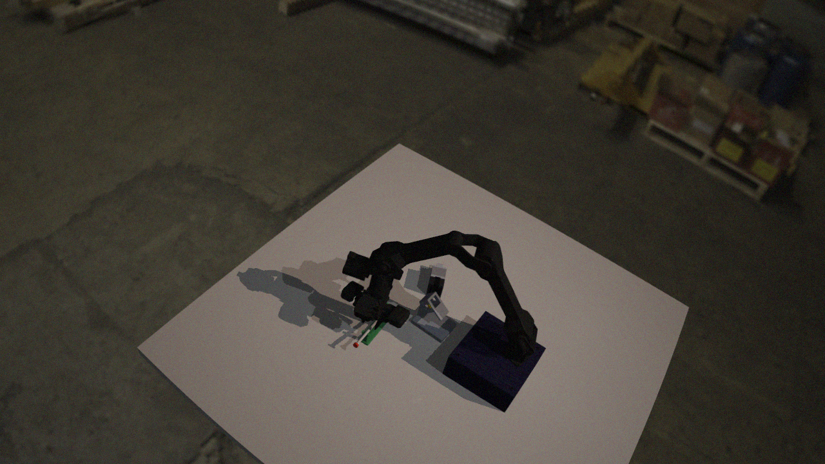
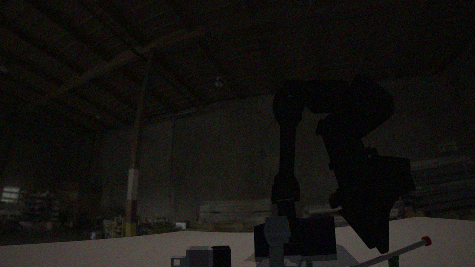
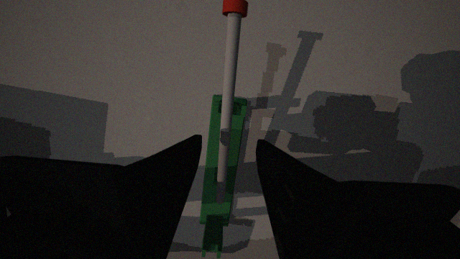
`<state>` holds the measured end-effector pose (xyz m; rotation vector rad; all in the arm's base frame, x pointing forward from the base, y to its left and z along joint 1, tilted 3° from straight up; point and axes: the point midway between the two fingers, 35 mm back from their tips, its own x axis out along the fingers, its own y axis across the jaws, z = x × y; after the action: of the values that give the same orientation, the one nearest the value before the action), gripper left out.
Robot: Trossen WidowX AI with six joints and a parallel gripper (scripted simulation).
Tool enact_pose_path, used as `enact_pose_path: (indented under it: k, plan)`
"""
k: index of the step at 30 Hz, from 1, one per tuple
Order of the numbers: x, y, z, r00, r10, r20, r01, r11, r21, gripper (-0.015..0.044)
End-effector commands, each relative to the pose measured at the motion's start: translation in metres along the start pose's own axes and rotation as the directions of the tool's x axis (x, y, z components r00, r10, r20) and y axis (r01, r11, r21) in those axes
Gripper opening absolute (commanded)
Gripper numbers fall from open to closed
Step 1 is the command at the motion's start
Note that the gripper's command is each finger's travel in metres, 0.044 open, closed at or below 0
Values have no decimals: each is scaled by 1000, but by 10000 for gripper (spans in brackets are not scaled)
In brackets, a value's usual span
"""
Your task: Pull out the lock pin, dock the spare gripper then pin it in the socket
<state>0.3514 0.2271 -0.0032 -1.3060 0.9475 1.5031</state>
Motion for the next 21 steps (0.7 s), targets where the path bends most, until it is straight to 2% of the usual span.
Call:
enact_pose_path:
  k: [1, 21]
  plan:
    - [10, 1, -3, 1000, 6, -5, -6, 1000, -2, 180]
    - [36, 3, -9, 1000, 6, -5, -6, 1000, -2, 180]
